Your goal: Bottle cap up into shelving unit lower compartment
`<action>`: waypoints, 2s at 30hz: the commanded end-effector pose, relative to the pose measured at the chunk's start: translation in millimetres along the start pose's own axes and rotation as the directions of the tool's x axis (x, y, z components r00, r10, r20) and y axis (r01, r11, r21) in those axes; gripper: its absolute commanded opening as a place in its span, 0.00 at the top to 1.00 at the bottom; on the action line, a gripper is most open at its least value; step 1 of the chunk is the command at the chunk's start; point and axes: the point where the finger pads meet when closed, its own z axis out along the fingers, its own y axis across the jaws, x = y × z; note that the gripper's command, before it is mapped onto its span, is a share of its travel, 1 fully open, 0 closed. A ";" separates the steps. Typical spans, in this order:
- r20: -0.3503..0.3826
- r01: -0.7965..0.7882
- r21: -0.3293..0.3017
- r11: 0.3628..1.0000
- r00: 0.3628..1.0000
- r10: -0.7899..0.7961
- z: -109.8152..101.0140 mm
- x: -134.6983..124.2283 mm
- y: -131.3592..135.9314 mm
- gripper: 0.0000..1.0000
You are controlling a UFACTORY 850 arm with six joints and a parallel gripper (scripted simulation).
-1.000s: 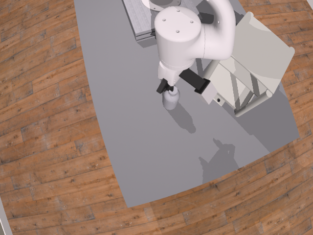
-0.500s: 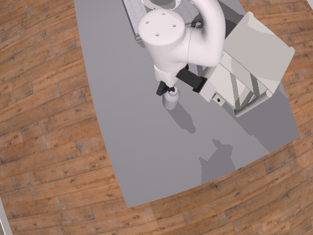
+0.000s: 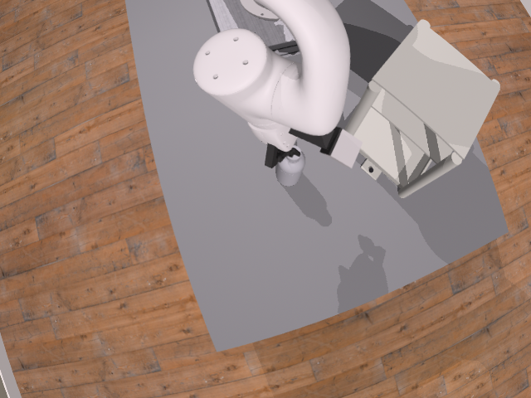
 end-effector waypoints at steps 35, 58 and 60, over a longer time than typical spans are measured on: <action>-0.670 0.667 0.327 0.670 0.663 -0.333 8.7 -2.5 0.4 0.19; -0.898 0.896 0.253 0.365 0.358 -0.255 13.4 -3.4 0.8 0.19; -0.904 0.901 0.249 0.355 0.348 -0.250 13.6 -3.4 0.8 0.19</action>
